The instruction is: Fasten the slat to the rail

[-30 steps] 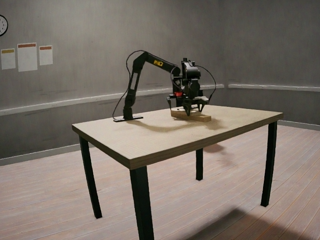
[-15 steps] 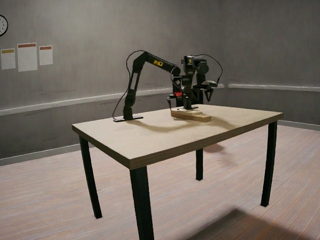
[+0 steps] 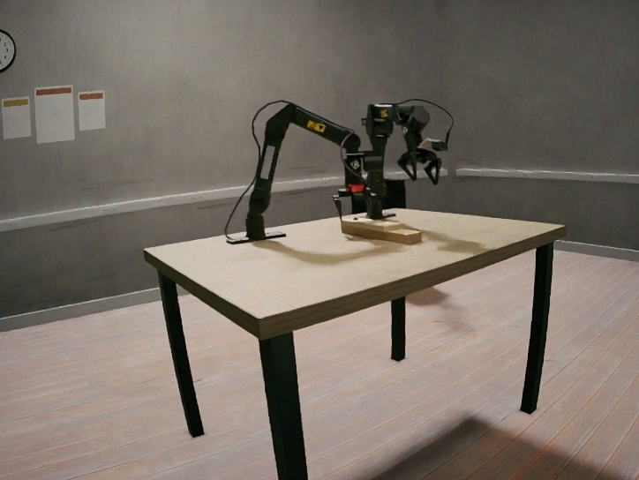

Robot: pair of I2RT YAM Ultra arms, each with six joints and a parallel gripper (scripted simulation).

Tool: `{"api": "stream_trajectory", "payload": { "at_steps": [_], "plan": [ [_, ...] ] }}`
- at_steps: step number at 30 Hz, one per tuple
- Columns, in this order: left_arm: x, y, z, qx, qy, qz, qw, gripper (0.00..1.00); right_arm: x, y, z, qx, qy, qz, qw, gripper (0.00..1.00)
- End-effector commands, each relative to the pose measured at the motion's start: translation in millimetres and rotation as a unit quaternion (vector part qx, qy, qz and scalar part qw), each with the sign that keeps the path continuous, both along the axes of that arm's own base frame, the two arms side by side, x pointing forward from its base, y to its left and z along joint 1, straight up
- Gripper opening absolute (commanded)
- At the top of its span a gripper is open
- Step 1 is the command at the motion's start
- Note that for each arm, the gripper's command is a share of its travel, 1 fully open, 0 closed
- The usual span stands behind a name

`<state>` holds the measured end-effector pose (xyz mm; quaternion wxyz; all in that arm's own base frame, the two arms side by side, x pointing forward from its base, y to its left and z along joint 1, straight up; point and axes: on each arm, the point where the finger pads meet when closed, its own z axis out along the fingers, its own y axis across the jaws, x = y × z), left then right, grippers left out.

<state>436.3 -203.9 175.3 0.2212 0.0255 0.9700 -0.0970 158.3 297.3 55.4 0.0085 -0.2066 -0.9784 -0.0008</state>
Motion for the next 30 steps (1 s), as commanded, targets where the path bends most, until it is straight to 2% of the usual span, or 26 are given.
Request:
{"api": "stream_trajectory", "payload": {
  "at_steps": [1,9,21,23,30],
  "plan": [
    [21.7,15.8,45.3,-0.026,-0.1,-0.002,0.995,1.0,0.9,1.7,3.1,0.005,-0.003,0.0,1.0,1.0],
    [25.7,49.2,81.9,-0.033,-0.177,0.01,0.984,1.0,0.9,1.7,3.1,0.005,-0.003,0.0,1.0,1.0],
    [12.2,117.8,152.1,-0.021,-0.331,0.039,0.943,1.0,0.9,1.7,3.1,0.005,-0.003,0.0,1.0,1.0],
    [12.2,117.8,152.1,-0.021,-0.331,0.039,0.943,1.0,0.9,1.7,3.1,0.005,-0.003,0.0,1.0,1.0],
    [-9.0,156.3,189.5,0.001,-0.418,0.058,0.907,1.0,0.9,1.7,3.1,0.005,-0.003,0.0,1.0,1.0]
  ]
}}
